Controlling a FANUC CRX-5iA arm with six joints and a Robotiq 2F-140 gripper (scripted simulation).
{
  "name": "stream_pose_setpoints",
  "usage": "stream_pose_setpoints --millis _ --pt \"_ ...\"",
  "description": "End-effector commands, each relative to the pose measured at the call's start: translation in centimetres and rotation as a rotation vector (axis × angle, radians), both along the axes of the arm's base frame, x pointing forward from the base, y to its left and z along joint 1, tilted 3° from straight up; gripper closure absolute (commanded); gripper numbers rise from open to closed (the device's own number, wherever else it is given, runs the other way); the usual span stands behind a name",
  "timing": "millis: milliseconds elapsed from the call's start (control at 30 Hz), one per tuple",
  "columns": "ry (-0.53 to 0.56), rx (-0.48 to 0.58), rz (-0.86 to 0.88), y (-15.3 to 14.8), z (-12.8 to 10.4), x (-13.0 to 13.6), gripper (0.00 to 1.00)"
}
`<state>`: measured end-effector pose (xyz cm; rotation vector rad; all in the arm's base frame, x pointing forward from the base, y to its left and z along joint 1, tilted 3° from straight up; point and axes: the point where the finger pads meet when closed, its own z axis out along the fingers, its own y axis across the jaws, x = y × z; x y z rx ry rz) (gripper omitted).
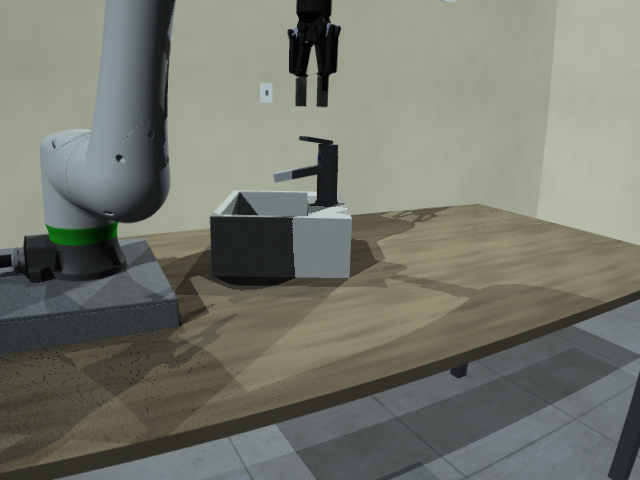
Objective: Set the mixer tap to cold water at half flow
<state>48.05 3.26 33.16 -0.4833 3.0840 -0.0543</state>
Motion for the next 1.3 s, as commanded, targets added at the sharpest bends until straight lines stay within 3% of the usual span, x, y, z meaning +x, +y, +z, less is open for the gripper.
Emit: stream_pose_setpoints --millis 0,667,1267 --pt "-0.001 -0.013 -0.046 0.0 0.0 0.0 0.63" --pt "-0.001 -0.012 -0.046 0.0 -0.2 0.0 0.63" --pt "-0.001 -0.012 -0.046 0.0 -2.1 0.0 0.63"
